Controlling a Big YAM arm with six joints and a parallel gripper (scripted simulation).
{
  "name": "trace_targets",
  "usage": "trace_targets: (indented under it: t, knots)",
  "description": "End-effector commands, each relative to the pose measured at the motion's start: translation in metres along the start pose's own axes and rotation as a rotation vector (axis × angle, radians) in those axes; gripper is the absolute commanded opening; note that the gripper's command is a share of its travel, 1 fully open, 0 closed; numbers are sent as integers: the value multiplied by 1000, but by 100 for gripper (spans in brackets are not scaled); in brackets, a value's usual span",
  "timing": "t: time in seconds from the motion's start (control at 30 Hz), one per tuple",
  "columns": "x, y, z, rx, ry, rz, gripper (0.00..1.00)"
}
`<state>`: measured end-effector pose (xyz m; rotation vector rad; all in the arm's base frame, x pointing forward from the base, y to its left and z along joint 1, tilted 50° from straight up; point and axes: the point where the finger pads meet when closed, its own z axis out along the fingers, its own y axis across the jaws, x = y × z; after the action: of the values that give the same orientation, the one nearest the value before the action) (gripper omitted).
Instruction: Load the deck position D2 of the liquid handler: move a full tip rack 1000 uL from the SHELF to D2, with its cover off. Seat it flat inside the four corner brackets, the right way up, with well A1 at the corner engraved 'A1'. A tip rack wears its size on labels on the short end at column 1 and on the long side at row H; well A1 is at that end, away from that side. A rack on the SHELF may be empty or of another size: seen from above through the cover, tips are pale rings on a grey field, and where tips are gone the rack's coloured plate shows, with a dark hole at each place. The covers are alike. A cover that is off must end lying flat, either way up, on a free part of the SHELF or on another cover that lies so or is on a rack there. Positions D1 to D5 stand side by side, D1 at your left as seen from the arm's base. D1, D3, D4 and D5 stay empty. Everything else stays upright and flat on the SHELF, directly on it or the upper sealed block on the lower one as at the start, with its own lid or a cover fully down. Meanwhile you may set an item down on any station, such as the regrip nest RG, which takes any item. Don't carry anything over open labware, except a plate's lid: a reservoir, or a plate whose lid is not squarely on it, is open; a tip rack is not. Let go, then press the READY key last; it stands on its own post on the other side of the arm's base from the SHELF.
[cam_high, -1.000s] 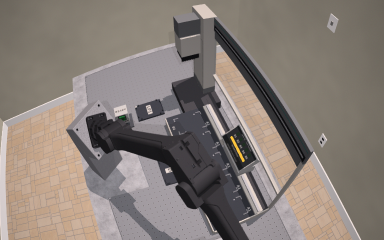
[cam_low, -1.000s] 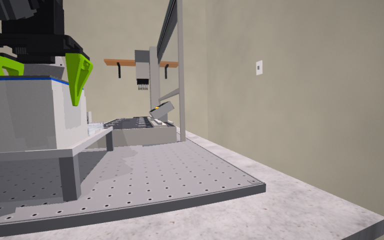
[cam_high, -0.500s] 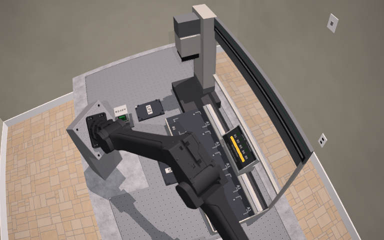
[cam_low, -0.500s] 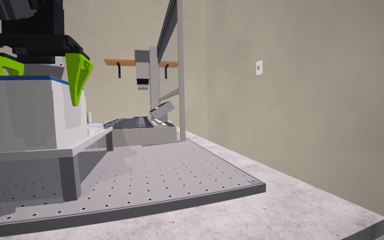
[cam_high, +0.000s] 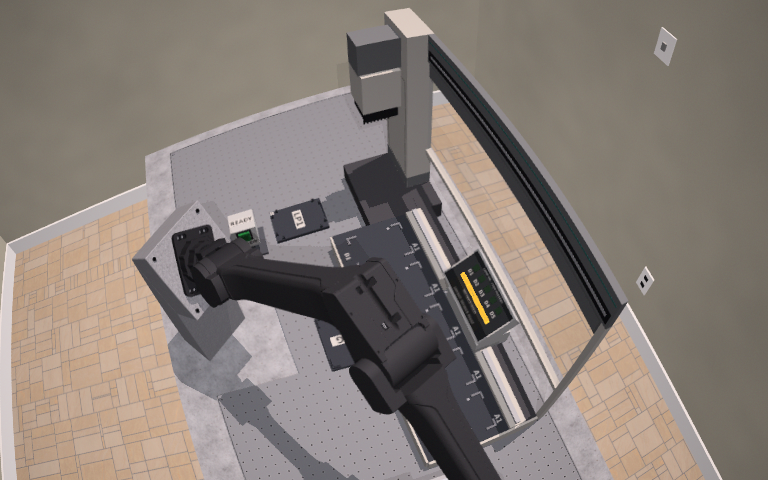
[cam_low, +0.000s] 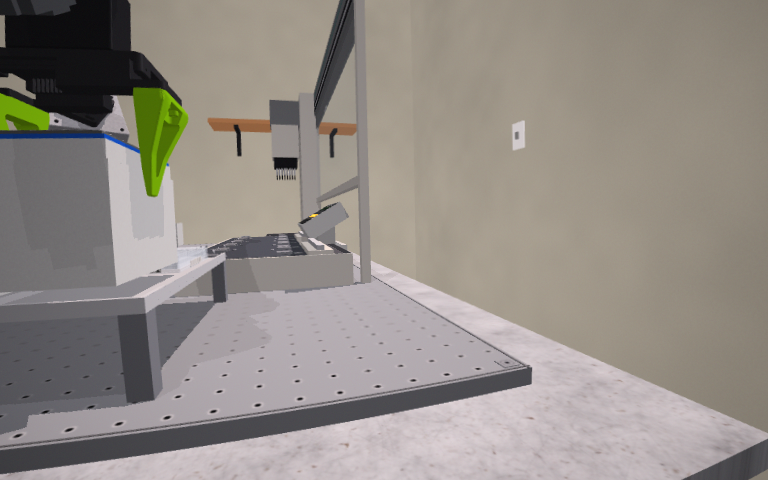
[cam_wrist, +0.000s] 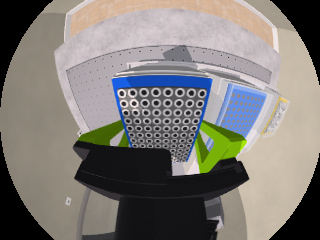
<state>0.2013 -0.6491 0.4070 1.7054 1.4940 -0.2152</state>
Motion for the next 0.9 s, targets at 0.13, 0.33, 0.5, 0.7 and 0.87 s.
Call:
trace_targets:
  t: [0.13, 0.33, 0.5, 0.7, 0.87]
  knots:
    - [-12, 4, -39, -9, -37, -10, 0]
    - [-14, 0, -50, -5, -39, -6, 0]
    - [-3, -1, -32, 2, -4, -6, 0]
    - [-13, 1, -65, -6, -39, -6, 0]
    - [-11, 3, -72, -8, -37, -9, 0]
